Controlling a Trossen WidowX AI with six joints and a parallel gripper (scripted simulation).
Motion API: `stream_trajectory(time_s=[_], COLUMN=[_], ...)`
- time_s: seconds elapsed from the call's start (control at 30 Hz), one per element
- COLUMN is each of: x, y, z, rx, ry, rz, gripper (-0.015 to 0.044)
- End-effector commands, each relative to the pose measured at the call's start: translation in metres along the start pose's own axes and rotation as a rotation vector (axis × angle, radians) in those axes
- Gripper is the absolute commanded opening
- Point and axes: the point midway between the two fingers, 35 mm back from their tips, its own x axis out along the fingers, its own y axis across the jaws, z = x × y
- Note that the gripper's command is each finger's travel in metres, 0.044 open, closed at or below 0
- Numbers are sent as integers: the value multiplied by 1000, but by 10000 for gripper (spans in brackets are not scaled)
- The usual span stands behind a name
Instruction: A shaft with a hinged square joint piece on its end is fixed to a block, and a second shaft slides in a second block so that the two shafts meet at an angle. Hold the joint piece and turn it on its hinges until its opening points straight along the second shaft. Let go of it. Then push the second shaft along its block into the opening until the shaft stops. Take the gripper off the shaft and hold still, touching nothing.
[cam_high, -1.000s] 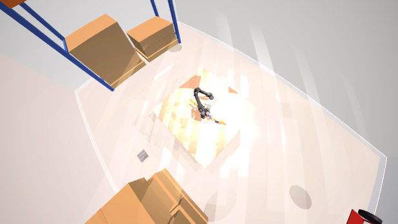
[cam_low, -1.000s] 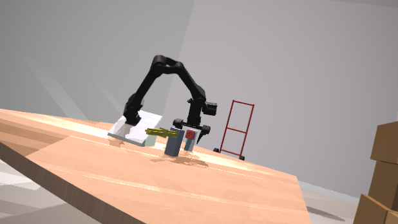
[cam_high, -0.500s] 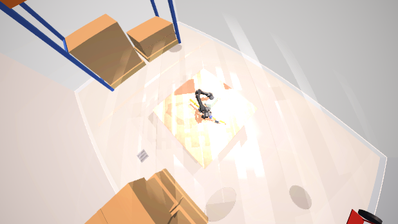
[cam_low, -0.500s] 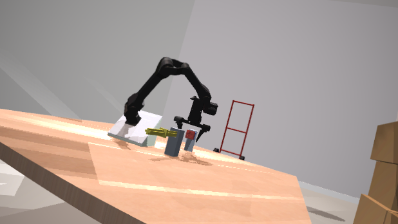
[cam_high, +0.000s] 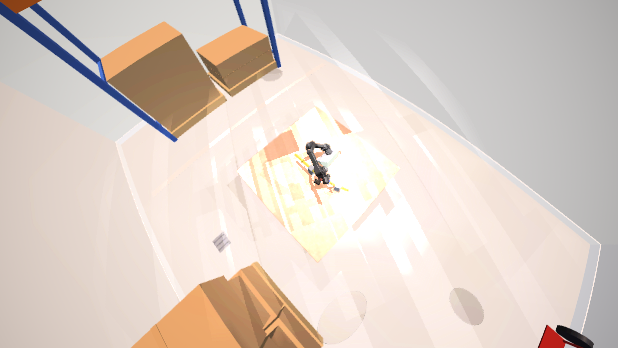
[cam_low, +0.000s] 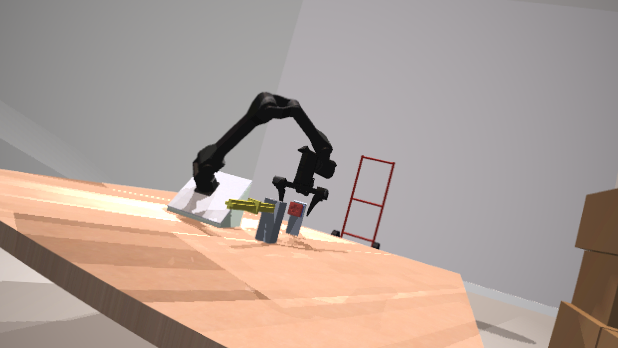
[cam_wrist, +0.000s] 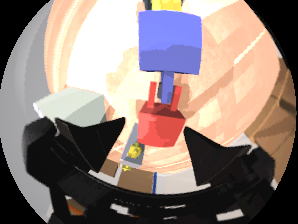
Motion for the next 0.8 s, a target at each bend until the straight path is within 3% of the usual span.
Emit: stream_trajectory(time_s=[0.0, 0.77], x=[-2, -89], y=[0, -5], z=[0, -19], rx=[23, 790], ry=[-5, -152], rz=[0, 22], gripper=[440, 440])
